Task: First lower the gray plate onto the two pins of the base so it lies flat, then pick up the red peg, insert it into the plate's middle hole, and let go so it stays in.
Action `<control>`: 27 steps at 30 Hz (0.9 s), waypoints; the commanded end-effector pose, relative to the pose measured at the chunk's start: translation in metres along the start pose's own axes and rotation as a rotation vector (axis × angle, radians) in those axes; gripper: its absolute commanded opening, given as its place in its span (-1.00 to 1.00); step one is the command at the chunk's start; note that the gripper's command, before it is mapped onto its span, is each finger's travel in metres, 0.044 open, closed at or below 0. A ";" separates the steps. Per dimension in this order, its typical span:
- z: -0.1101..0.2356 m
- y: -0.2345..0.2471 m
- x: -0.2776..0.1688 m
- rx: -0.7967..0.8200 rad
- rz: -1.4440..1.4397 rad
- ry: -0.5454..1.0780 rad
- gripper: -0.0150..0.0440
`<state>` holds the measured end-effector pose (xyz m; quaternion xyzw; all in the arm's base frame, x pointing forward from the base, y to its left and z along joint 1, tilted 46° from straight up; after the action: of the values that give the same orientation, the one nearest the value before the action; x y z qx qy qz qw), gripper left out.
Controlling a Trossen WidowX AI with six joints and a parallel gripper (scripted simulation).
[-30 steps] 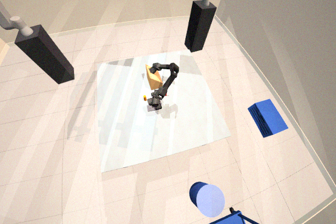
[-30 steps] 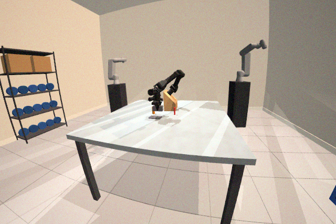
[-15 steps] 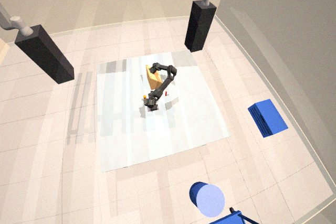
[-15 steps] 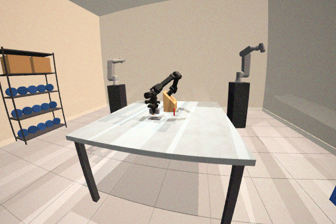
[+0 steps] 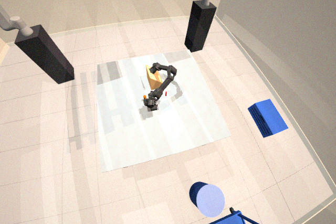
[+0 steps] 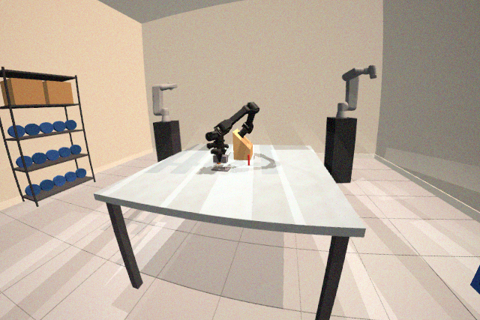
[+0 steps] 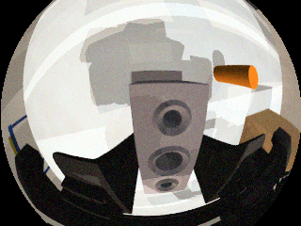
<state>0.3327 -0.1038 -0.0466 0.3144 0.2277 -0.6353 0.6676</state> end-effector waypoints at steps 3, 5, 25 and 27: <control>-0.001 -0.001 0.000 -0.002 -0.006 -0.001 -0.49; -0.001 -0.001 0.000 -0.002 -0.006 -0.001 -0.49; -0.018 -0.002 0.001 -0.002 -0.007 0.000 -0.49; -0.019 -0.002 0.001 -0.002 -0.007 0.000 -0.49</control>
<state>0.3341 -0.0932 -0.0581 0.3131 0.2253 -0.6354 0.6690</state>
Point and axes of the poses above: the point midway between the two fingers, 35 mm back from their tips, its own z axis back along the fingers, its own y axis across the jaws, x = y × z, the point moved 10 cm from there along z, back along the fingers, and after that the axes turned 14 degrees about z, right-handed, at the moved point
